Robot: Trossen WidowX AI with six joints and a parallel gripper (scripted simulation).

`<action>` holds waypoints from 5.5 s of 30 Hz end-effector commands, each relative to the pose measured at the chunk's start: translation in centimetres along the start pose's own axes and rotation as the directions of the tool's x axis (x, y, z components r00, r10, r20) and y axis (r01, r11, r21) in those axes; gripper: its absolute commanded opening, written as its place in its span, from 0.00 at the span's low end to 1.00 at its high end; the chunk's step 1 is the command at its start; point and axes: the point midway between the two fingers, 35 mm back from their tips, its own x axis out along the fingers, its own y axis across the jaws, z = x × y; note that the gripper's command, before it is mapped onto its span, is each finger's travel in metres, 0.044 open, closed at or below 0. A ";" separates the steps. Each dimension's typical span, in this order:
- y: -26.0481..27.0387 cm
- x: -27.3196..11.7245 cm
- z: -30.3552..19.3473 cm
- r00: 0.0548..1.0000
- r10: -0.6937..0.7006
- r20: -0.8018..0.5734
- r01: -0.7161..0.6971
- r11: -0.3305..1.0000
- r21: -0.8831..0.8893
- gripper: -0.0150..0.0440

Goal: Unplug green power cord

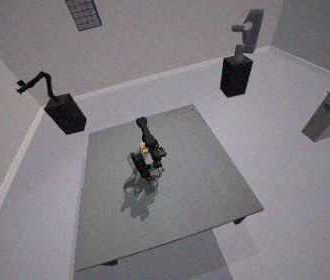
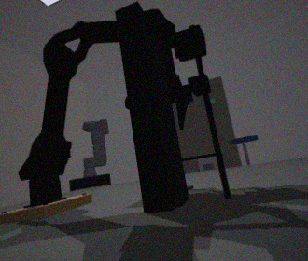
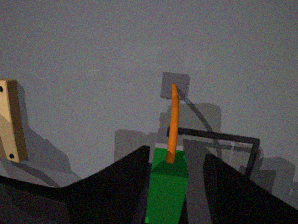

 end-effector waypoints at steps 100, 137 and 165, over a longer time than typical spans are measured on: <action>0.3 0.0 1.5 1.000 0.005 0.005 -0.005 1.000 -0.003 0.53; 0.2 1.2 -2.6 1.000 0.005 0.002 -0.005 1.000 -0.003 0.53; 0.0 1.0 -1.0 1.000 0.003 0.007 -0.003 1.000 0.000 0.25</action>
